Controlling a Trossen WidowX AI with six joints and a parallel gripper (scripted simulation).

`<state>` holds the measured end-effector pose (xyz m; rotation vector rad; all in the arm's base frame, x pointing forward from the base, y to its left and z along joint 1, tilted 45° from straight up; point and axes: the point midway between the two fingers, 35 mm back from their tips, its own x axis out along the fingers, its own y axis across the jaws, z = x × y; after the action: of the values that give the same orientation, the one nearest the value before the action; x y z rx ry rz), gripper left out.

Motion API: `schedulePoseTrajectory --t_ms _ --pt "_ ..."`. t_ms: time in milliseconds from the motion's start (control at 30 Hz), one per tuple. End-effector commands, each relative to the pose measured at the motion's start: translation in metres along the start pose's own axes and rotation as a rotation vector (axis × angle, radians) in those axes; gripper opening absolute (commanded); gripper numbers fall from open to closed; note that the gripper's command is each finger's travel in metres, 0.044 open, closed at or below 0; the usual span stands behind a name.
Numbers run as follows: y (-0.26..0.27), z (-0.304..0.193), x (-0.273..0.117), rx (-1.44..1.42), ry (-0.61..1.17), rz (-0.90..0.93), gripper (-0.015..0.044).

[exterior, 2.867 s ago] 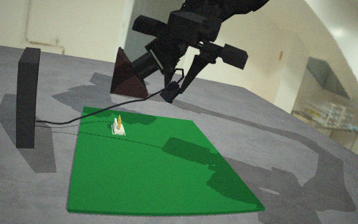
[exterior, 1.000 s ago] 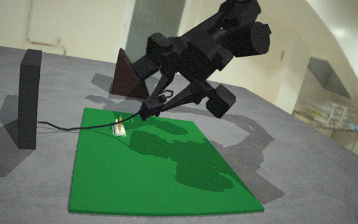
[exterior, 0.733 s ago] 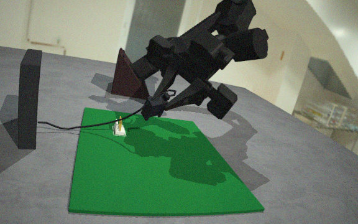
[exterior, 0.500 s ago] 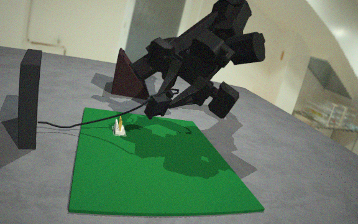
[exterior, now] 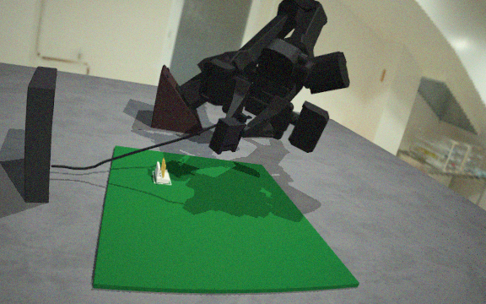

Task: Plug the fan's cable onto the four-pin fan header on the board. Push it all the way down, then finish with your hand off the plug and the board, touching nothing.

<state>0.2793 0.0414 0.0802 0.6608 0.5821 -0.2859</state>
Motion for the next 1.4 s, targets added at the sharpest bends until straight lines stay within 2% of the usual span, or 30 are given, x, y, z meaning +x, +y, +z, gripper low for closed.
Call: schedulePoseTrajectory --t_ms 0,300,1367 --pt "0.000 0.001 -0.005 0.050 -0.057 0.031 0.0000" --pt "0.000 0.003 -0.015 0.144 -0.150 0.095 0.0000" --pt "-0.001 0.008 -0.017 0.132 -0.136 0.083 0.0000"
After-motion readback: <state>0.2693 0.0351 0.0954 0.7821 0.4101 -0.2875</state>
